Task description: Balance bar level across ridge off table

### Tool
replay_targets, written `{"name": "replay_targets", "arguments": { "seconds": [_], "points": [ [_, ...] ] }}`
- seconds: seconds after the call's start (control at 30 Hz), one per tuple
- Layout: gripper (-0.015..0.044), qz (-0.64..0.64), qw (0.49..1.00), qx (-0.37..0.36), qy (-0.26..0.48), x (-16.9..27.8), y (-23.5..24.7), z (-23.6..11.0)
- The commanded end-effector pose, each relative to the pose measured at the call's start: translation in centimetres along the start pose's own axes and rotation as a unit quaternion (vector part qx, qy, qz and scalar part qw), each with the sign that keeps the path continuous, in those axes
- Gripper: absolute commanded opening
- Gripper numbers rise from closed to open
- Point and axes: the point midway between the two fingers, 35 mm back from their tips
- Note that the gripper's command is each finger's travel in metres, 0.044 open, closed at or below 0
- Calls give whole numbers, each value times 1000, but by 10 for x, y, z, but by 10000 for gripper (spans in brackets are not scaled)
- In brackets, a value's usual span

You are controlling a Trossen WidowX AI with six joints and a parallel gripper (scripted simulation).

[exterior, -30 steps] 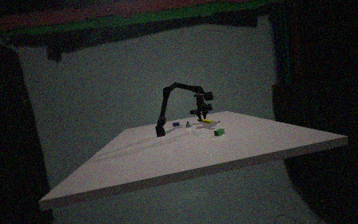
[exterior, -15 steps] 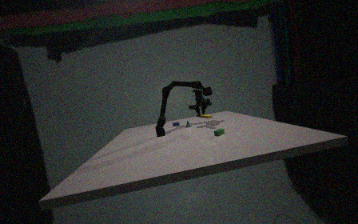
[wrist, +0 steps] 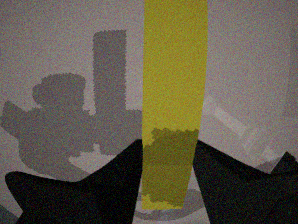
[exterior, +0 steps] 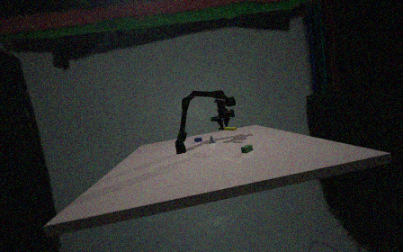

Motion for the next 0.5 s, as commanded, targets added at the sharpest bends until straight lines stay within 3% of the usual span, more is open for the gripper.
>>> {"name": "replay_targets", "arguments": {
  "seconds": [0.0, 0.47],
  "points": [
    [0, -25, 1000, 1, -1, 14, 3, 0],
    [0, -114, 993, 0, 2, 69, 12, -1]
  ]
}}
Point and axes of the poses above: the point midway between the two fingers, 35 mm back from their tips, its own z axis out along the fingers, its own y axis across the jaws, x = y × z, and after that the axes turned 8 degrees about -z, right-handed
